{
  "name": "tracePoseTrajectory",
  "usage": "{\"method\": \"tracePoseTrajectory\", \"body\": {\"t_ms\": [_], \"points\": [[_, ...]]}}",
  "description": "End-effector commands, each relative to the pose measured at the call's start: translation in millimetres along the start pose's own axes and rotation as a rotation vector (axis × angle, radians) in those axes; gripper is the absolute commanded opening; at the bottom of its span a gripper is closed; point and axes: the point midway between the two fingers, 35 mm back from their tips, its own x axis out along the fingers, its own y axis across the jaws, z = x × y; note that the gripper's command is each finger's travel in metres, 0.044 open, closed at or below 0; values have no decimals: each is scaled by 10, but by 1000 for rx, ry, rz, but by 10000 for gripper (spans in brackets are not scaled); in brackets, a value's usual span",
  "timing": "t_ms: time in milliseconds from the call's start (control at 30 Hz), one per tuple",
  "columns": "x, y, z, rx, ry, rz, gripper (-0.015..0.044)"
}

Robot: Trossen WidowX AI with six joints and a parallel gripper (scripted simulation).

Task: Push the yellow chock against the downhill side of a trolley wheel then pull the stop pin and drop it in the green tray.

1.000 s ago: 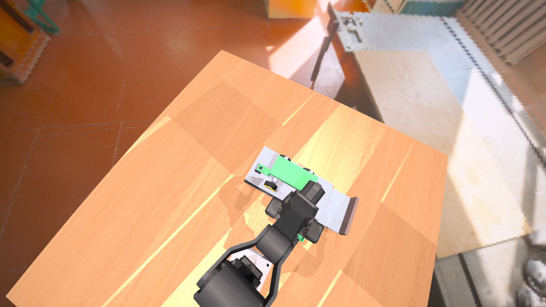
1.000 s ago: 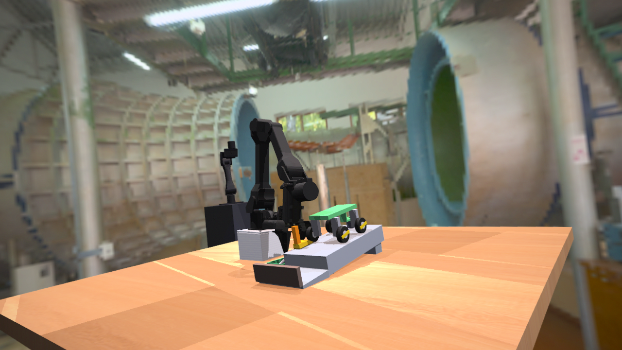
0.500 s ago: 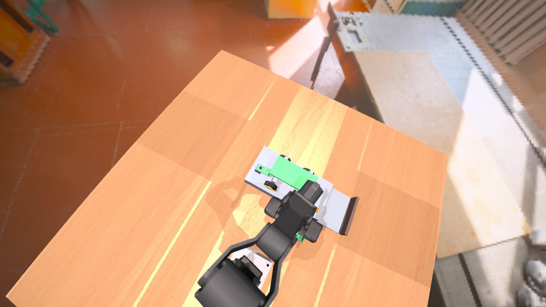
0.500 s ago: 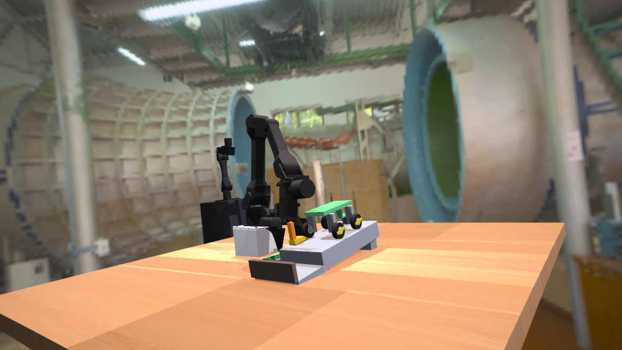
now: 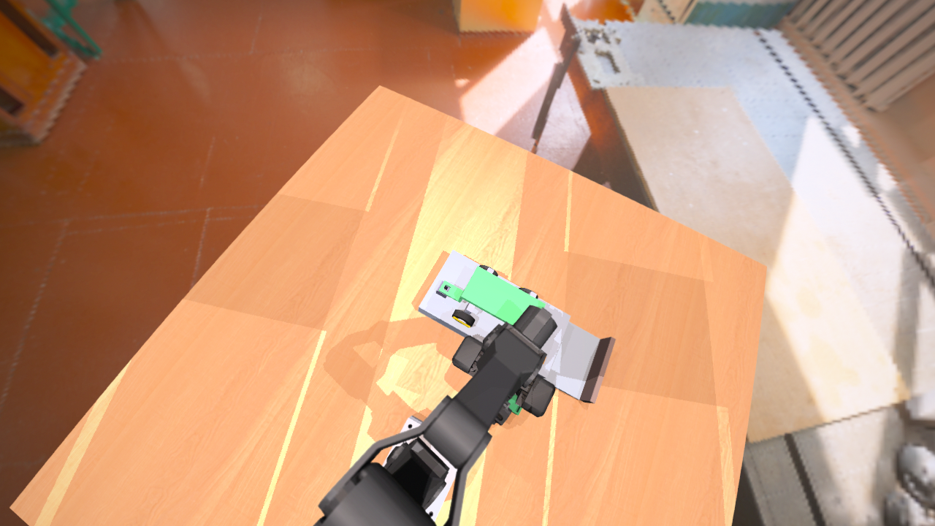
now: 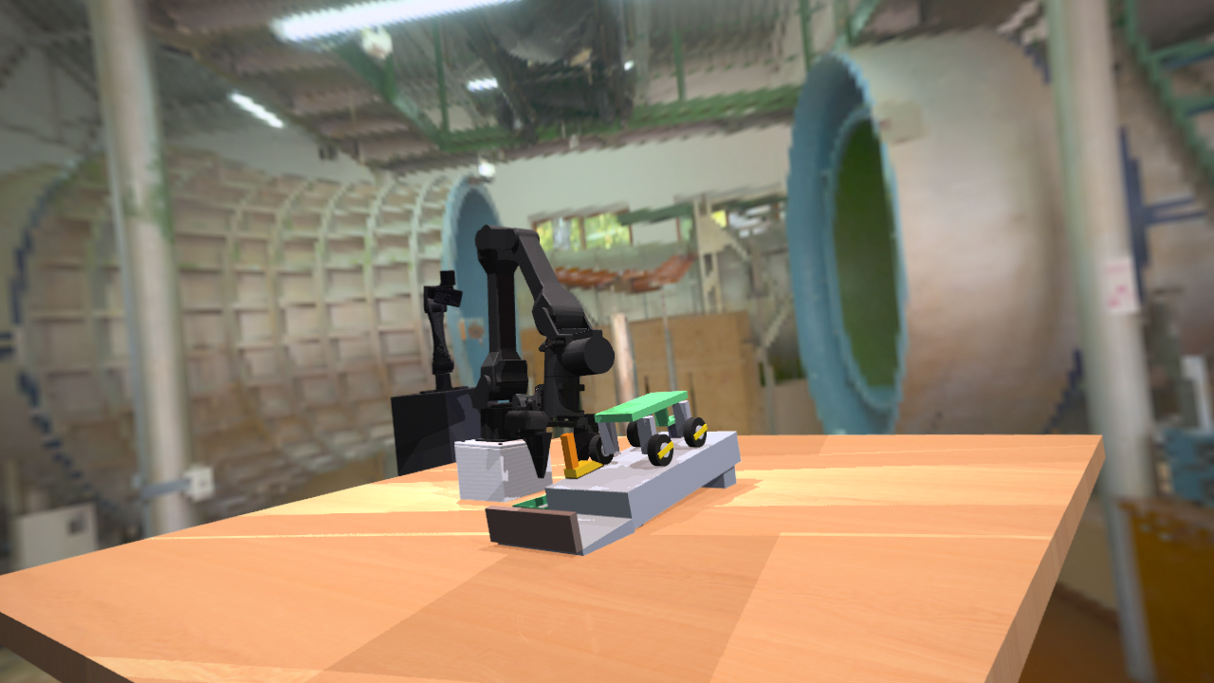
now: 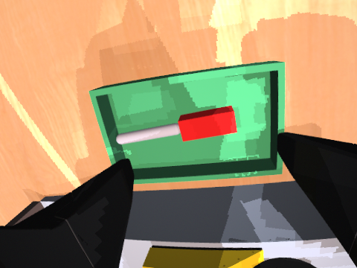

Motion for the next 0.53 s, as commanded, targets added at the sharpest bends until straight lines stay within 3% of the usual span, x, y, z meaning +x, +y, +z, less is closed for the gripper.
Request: {"method": "tracePoseTrajectory", "body": {"t_ms": [0, 500], "points": [[-137, 25, -1, -1, 4, 5, 440], [-596, 100, -7, -1, 4, 5, 440]]}}
